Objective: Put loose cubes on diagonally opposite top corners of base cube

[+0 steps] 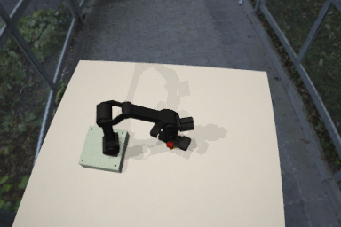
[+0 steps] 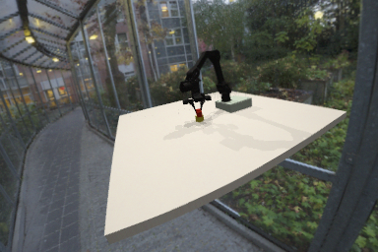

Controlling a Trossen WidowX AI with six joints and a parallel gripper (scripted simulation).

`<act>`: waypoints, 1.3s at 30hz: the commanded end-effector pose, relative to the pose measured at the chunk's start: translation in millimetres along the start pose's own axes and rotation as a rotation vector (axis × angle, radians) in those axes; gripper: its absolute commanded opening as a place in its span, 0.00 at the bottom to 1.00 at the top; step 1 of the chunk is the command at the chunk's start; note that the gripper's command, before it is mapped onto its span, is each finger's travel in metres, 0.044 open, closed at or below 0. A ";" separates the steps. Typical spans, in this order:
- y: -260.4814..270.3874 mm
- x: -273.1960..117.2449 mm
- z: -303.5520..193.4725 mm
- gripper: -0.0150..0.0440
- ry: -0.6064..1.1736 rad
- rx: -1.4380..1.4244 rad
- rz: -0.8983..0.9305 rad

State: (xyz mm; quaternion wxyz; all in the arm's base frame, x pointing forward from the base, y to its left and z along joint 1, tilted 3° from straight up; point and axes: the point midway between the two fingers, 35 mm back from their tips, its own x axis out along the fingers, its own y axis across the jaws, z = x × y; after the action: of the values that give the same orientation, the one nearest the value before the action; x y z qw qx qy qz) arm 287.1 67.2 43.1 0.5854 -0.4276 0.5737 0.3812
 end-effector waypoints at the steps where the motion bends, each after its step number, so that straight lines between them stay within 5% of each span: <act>1: 0.2 0.1 0.7 0.43 -0.005 0.005 0.002; 6: 0.2 0.1 0.7 0.60 -0.005 0.005 0.002; 39: -0.2 -40.8 -0.1 0.60 0.000 0.000 0.000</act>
State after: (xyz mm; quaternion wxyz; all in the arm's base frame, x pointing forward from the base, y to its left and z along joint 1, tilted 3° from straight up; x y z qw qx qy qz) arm 283.7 68.2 77.1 0.5811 -0.4276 0.5763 0.3840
